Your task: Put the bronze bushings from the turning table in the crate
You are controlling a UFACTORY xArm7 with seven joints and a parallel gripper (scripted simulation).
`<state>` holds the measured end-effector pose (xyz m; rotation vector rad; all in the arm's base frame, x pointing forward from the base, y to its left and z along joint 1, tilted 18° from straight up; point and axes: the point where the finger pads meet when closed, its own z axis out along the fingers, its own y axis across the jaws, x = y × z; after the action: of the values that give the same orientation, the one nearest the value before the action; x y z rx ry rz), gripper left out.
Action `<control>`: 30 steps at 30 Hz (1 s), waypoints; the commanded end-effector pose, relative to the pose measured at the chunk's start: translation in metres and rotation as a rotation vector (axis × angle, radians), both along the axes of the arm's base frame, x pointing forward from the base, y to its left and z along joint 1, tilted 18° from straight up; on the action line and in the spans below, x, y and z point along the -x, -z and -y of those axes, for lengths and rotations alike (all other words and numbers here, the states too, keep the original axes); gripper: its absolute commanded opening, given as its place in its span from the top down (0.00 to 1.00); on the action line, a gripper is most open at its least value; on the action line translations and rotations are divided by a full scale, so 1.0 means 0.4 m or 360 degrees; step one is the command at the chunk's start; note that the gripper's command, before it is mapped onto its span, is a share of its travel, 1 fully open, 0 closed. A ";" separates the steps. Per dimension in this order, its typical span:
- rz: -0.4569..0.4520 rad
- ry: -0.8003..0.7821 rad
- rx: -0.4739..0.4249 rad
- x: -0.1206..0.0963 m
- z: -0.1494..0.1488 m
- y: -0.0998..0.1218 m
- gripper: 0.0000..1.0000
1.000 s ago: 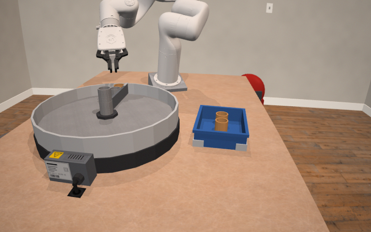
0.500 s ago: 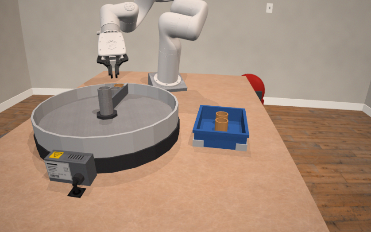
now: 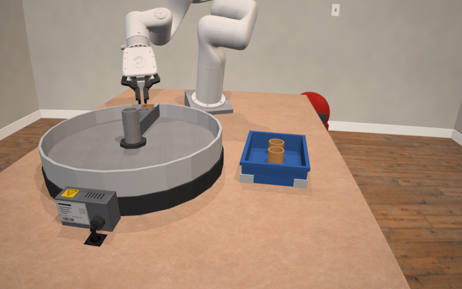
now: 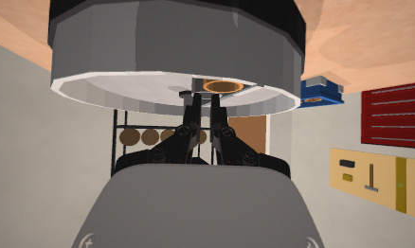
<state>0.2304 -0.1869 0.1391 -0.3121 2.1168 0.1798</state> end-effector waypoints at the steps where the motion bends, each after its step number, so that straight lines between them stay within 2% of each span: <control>1: 0.0001 0.0002 0.0003 -0.002 0.003 0.004 0.90; 20: 0.0001 0.0002 0.0003 -0.002 0.002 0.006 0.90; 30: 0.0001 0.0002 0.0003 -0.011 0.000 0.034 0.90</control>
<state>0.2337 -0.1856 0.1277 -0.3120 2.1170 0.1800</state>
